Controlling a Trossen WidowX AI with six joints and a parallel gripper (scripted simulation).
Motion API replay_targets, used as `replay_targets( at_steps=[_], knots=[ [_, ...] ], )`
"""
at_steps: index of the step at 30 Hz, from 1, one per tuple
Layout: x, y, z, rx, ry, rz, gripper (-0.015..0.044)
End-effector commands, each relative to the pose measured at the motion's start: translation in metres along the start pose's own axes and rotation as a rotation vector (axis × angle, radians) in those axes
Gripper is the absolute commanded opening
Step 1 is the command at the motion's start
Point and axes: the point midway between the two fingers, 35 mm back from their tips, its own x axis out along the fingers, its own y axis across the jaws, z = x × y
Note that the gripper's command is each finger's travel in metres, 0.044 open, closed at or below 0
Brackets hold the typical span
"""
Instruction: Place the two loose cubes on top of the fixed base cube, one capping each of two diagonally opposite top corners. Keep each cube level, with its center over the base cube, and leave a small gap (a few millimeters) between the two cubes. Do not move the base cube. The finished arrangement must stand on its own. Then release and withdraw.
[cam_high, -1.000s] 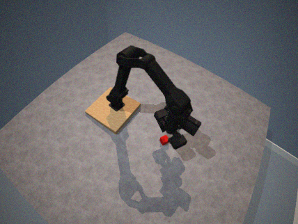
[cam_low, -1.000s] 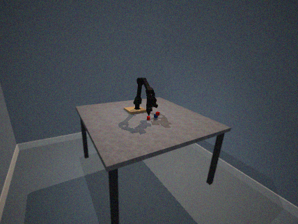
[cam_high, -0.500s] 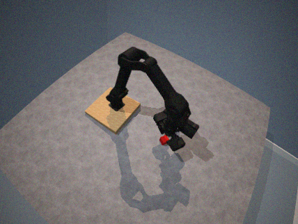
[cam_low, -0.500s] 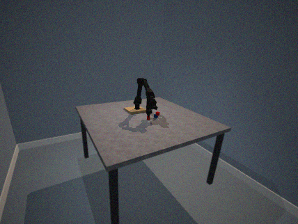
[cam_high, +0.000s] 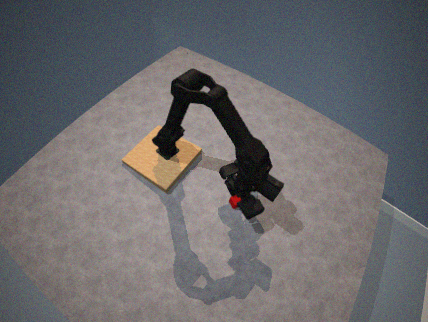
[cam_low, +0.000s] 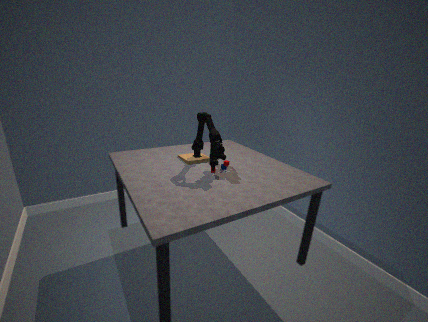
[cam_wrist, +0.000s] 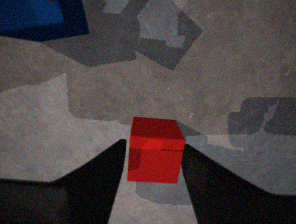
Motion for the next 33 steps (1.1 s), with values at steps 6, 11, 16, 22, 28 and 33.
replay_targets(
  at_steps=[6,11,16,22,28,33],
  knots=[
    [-0.002,-0.004,0.0,0.019,-0.008,-0.022,0.0105],
    [-0.011,-0.008,0.0,0.037,-0.018,-0.039,0.0105],
    [-0.02,-0.009,0.001,0.033,-0.016,-0.035,0.0105],
    [-0.03,-0.009,0.001,0.029,-0.013,-0.031,0.0105],
    [-0.041,-0.009,0.002,0.024,-0.011,-0.027,0.0105],
    [-0.05,-0.009,0.002,0.021,-0.009,-0.024,0.0105]
  ],
)
